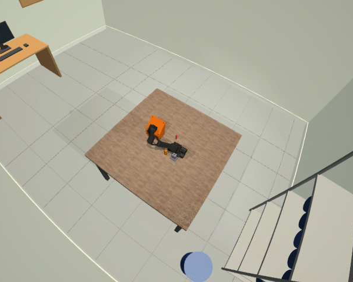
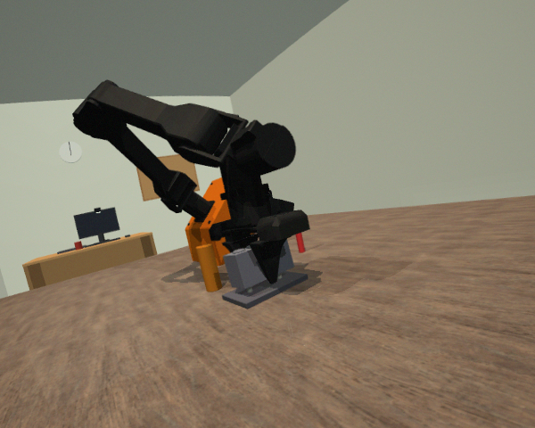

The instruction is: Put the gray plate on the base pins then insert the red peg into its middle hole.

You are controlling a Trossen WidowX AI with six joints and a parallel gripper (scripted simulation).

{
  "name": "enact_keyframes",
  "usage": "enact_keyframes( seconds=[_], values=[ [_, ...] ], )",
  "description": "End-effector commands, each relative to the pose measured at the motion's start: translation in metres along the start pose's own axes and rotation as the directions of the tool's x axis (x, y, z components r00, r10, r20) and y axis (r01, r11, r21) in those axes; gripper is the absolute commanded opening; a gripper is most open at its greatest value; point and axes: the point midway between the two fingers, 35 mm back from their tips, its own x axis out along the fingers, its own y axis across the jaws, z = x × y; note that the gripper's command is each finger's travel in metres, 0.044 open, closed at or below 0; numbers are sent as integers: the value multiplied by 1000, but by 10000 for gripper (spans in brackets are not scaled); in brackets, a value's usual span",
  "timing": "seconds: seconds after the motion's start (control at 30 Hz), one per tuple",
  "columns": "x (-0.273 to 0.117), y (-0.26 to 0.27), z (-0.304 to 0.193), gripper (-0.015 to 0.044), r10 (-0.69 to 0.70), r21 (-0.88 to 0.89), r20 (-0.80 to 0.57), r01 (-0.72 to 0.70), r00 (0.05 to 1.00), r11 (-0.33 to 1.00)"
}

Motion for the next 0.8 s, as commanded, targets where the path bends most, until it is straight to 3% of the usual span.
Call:
enact_keyframes(
  seconds=[0.0,0.77],
  values=[
    [7,0,-1,0,10,2,-1,-10,1000,1000],
    [14,-2,-1,0,10,2,-2,-10,1000,1000]
  ],
)
